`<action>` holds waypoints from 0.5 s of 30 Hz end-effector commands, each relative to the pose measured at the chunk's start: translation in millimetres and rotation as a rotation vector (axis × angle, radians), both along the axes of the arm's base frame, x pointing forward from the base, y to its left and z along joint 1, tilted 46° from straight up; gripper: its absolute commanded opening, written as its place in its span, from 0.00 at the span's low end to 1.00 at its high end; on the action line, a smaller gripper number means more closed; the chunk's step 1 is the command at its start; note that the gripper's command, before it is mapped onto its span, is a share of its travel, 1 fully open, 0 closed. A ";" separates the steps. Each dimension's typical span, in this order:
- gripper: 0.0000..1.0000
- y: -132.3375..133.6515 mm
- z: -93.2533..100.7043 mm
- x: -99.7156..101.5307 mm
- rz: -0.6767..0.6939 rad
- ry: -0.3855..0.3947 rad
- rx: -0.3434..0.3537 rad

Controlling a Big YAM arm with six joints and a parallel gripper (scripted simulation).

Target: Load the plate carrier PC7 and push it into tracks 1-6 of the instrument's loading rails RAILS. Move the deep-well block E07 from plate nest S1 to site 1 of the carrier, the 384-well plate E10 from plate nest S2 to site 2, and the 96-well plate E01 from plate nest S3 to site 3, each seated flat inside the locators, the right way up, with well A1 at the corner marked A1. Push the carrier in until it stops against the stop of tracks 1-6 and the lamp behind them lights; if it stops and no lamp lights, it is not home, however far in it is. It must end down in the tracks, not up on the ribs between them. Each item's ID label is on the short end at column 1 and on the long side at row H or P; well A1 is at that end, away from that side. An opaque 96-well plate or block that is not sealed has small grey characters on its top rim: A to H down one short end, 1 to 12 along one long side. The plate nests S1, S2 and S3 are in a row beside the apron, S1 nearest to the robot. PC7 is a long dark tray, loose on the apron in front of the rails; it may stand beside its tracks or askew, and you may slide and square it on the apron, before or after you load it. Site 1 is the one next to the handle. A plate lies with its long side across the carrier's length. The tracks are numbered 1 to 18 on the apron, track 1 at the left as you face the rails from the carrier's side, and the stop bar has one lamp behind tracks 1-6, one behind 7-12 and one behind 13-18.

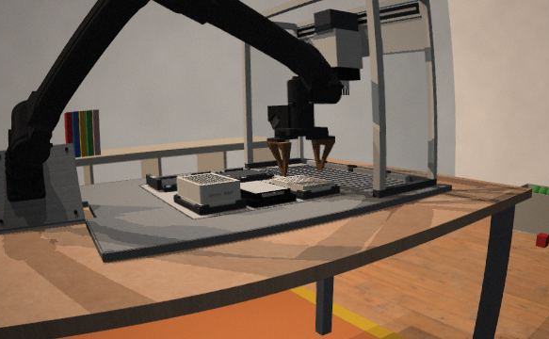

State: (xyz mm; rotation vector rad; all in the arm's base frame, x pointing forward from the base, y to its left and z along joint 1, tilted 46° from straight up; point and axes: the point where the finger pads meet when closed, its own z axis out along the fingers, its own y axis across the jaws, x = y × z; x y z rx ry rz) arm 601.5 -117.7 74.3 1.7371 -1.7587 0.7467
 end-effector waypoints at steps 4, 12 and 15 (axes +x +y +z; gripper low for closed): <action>1.00 17.7 16.1 7.1 0.049 -0.027 -0.002; 1.00 -2.7 1.0 3.2 0.020 -0.007 -0.002; 1.00 -14.0 -6.4 0.7 0.005 0.002 -0.002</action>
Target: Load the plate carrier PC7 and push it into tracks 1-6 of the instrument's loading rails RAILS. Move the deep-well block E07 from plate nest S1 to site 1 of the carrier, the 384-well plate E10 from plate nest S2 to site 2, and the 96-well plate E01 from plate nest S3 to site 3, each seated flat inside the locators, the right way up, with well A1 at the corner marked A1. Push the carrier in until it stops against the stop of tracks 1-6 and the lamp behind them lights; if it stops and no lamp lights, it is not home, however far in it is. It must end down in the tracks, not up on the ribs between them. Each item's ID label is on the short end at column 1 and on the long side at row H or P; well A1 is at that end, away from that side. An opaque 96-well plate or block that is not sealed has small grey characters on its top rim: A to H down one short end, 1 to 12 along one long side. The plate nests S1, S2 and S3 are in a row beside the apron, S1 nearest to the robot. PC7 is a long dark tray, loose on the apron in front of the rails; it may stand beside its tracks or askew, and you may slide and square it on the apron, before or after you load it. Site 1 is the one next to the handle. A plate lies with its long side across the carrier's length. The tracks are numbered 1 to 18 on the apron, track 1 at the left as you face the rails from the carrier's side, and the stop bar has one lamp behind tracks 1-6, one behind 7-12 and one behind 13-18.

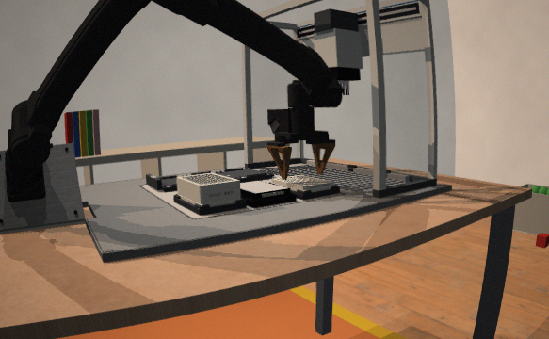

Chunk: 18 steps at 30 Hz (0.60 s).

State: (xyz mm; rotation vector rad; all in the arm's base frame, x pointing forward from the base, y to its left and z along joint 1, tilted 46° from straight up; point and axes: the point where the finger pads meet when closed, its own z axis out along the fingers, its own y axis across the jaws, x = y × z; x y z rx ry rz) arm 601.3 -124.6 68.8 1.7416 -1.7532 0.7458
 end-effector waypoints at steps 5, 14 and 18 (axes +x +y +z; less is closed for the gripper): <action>1.00 2.0 0.7 4.1 0.022 -0.010 -0.002; 1.00 1.2 -5.1 5.0 0.028 -0.008 -0.002; 1.00 -18.4 -10.5 0.9 0.001 -0.004 -0.002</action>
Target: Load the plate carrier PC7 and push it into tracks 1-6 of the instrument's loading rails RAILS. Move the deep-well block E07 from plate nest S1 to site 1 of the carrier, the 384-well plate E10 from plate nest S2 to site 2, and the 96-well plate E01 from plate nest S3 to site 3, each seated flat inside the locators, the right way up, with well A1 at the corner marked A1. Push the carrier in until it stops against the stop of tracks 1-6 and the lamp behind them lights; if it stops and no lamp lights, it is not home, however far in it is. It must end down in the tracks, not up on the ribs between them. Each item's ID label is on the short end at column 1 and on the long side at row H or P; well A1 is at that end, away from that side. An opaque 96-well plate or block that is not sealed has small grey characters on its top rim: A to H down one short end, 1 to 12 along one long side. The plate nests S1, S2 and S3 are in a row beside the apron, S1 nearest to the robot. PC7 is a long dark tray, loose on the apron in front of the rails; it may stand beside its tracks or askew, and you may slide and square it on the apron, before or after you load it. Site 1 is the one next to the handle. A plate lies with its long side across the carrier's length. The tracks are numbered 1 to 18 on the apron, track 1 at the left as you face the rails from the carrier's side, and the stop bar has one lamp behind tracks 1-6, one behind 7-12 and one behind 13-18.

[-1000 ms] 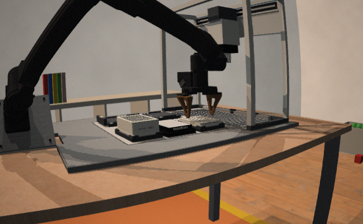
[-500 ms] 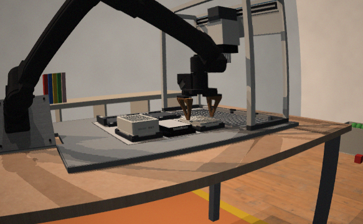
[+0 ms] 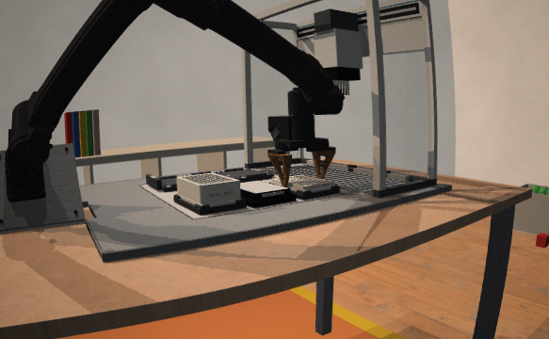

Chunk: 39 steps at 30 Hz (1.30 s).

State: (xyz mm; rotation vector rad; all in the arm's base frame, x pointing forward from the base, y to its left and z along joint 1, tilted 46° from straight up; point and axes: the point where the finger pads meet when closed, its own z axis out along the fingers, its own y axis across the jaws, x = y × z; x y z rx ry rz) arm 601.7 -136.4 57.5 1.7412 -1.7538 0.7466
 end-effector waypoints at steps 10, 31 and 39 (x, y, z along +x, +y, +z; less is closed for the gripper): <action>0.00 4.5 12.1 10.0 0.015 -0.028 0.000; 0.00 4.5 12.1 10.0 0.015 -0.028 0.000; 0.00 25.8 38.6 18.3 0.029 -0.065 -0.001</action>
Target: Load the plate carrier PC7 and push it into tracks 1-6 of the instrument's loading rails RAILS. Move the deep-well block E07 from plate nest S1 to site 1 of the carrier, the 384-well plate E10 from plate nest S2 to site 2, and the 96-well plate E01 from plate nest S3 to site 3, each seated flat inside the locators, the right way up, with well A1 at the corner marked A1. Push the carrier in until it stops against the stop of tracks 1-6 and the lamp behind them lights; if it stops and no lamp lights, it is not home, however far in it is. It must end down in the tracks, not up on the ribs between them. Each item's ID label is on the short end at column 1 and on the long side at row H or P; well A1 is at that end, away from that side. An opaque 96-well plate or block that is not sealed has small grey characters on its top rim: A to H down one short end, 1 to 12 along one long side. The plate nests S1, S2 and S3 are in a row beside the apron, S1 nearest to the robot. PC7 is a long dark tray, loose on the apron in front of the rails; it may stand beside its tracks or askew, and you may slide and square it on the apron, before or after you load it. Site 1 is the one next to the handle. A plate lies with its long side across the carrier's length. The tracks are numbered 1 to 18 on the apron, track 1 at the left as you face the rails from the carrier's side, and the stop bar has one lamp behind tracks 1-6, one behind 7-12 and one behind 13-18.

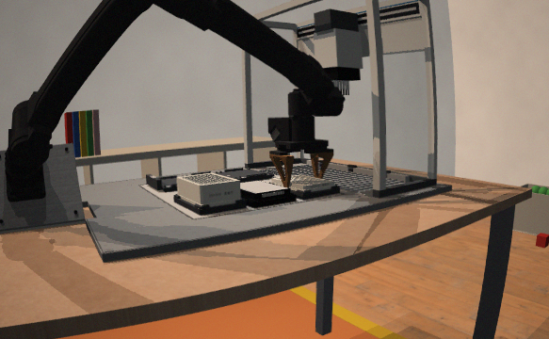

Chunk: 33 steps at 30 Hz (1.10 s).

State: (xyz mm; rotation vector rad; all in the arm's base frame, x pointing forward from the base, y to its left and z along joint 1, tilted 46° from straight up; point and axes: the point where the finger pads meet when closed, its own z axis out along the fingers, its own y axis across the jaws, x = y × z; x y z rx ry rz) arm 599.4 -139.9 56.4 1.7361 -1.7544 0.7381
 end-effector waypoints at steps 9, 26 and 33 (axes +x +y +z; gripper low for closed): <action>0.00 43.0 48.9 19.4 0.035 -0.066 0.000; 0.00 73.0 76.9 17.0 0.035 -0.068 0.005; 0.00 81.4 85.9 16.3 0.035 -0.071 0.007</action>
